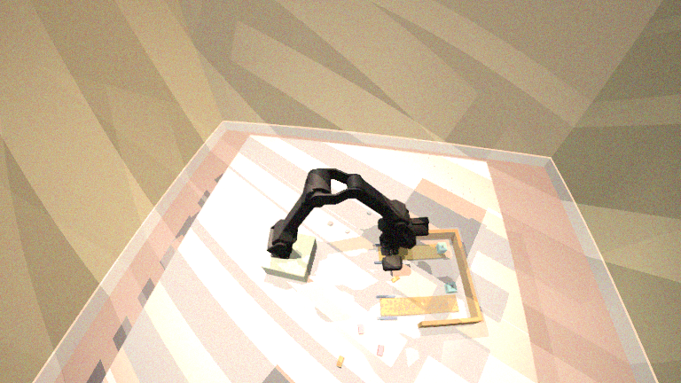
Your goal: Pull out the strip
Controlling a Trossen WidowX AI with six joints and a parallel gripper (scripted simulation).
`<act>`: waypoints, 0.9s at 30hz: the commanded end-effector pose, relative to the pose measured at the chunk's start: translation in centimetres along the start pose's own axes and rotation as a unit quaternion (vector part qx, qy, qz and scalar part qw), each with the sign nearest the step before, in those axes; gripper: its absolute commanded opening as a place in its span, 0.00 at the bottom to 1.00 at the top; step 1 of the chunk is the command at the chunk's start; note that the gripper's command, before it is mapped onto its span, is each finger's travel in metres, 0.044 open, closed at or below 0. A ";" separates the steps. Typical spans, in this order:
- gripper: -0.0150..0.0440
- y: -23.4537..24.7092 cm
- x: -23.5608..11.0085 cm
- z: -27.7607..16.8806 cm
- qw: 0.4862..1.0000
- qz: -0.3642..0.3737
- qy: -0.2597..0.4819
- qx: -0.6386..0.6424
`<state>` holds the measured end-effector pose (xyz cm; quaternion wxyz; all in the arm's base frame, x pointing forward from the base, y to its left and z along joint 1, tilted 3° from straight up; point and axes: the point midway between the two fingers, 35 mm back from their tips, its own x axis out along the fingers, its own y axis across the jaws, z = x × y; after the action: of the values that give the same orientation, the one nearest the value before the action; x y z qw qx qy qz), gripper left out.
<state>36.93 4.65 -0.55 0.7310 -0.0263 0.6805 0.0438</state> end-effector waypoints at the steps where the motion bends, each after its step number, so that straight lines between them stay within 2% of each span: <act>1: 0.25 0.0 0.1 0.0 1.000 -0.002 0.000 0.003; 27: 0.25 -0.1 0.3 0.0 1.000 -0.002 0.000 0.003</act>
<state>36.93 4.64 -0.63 0.7312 -0.0264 0.6802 0.0436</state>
